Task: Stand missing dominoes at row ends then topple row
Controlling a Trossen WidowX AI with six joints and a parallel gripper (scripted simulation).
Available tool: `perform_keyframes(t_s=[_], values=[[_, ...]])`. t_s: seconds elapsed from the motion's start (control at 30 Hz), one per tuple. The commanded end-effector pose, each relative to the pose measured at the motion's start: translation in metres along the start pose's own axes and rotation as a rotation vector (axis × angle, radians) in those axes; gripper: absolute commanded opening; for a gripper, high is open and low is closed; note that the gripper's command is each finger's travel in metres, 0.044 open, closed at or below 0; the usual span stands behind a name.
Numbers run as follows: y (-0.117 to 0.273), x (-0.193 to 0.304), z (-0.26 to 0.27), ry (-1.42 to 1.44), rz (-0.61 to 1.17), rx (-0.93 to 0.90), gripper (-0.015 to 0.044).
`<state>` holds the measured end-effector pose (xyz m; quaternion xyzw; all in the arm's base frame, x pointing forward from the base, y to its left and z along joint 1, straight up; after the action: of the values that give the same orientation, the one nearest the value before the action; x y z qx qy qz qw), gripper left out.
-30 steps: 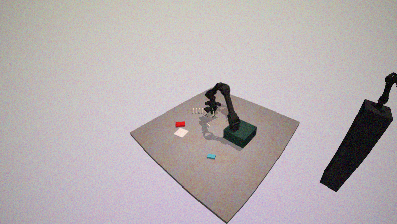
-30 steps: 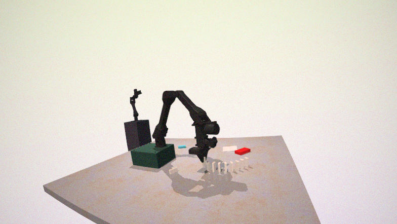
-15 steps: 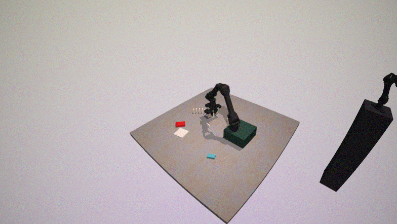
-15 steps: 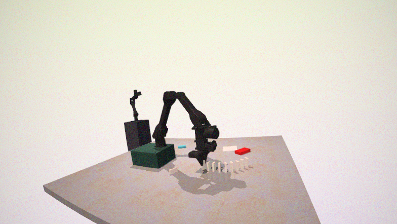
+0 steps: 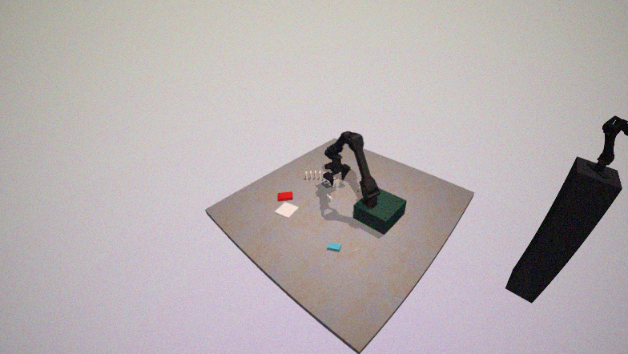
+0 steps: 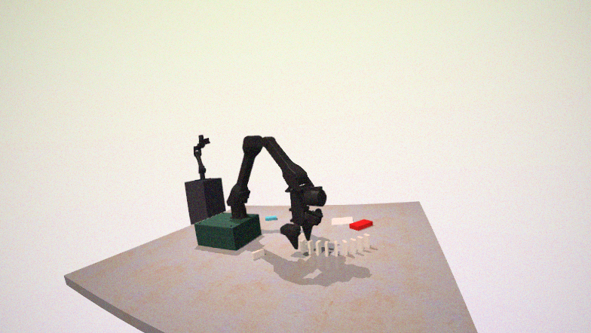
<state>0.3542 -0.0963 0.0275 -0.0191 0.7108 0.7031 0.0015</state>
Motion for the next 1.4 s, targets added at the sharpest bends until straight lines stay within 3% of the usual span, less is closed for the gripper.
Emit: perform_keyframes(t_s=[0.0, 0.17, 0.23, 0.53, 1.07, 1.37], values=[[0.025, -0.005, -0.001, 0.004, -0.007, 0.000, 0.0440], [0.116, -0.002, -0.001, 0.000, -0.007, 0.002, 0.0440], [0.129, 0.000, 0.000, 0.000, -0.006, 0.002, 0.0440], [0.126, 0.005, -0.005, 0.050, -0.006, 0.002, 0.0440], [0.055, 0.136, -0.059, 1.247, 0.006, 0.001, 0.0440], [0.052, 0.141, -0.060, 1.297, 0.006, 0.001, 0.0440]])
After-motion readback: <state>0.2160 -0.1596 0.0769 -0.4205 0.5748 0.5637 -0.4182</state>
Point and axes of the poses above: the point midway between the two fingers, 35 mm back from their tips, its own y axis back along the fingers, its own z axis across the jaws, x = y × z, the point moved 5 cm from there along y, back along the fingers, and after that the axes turned 8 degrees about y, right-handed, at the moved point
